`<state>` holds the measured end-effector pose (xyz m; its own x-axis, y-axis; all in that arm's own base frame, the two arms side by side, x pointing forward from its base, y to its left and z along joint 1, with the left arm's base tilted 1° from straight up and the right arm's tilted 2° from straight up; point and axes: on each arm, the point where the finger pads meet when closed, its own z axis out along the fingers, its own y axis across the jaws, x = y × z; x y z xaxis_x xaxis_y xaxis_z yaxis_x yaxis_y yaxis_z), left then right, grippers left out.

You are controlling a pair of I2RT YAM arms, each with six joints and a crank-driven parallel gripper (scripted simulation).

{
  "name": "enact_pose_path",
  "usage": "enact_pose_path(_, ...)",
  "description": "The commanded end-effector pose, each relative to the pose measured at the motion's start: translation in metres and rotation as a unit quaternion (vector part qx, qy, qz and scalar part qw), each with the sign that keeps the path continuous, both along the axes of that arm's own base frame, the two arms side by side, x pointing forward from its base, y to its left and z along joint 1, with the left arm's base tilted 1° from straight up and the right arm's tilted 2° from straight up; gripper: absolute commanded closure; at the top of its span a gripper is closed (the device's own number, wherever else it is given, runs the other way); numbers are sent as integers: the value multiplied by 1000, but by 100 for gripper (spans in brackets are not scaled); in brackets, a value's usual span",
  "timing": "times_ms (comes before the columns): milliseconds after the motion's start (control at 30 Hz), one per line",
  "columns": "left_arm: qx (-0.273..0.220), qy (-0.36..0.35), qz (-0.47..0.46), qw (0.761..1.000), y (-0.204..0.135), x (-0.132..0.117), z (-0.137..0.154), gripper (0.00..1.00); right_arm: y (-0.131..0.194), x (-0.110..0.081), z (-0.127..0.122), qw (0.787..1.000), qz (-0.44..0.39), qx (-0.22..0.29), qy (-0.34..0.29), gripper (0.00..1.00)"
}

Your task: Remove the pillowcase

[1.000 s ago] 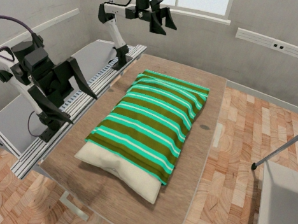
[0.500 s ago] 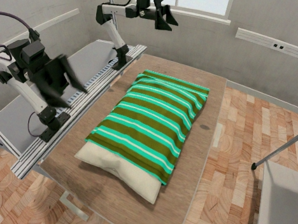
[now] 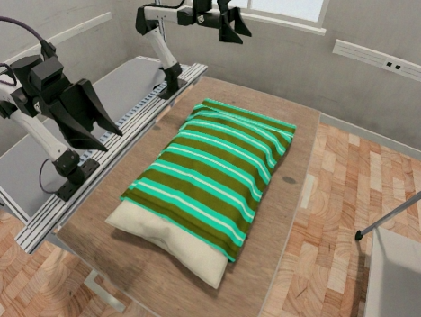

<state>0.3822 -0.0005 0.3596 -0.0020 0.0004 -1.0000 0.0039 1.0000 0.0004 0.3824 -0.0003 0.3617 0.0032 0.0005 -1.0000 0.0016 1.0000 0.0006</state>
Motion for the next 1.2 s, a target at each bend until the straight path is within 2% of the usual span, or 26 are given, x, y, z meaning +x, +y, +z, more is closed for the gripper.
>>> enact_pose_path(0,-4,-8,5,1000,1,0,10,0,-4,-7,-14,1000,-2,9,19,54)
enact_pose_path(167,-4,-8,4,1000,1,0,10,0,-4,-13,-21,998,5,26,48,54)
enact_pose_path(233,-4,-8,4,1000,1,0,10,0,-7,-24,-47,995,7,47,92,54)
enact_pose_path(467,-4,-8,4,1000,1,0,10,0,-21,-58,-82,977,-6,119,179,54)
enact_pose_path(633,-4,-8,4,1000,1,0,10,0,-30,-83,-109,955,-30,175,236,54)
enact_pose_path(733,-4,-8,4,1000,1,0,10,0,-33,-86,-105,954,-34,182,236,54)
enact_pose_path(967,-4,-8,4,1000,1,0,10,0,-41,-124,-140,907,-81,280,304,54)
enact_pose_path(1033,-4,-8,4,1000,1,0,10,0,-45,-132,-156,884,-99,314,331,54)
enact_pose_path(1133,-4,-8,4,1000,1,0,10,0,-45,-150,-163,860,-121,359,342,54)
enact_pose_path(1167,-4,-8,4,1000,1,0,10,0,-46,-153,-174,840,-132,383,362,54)
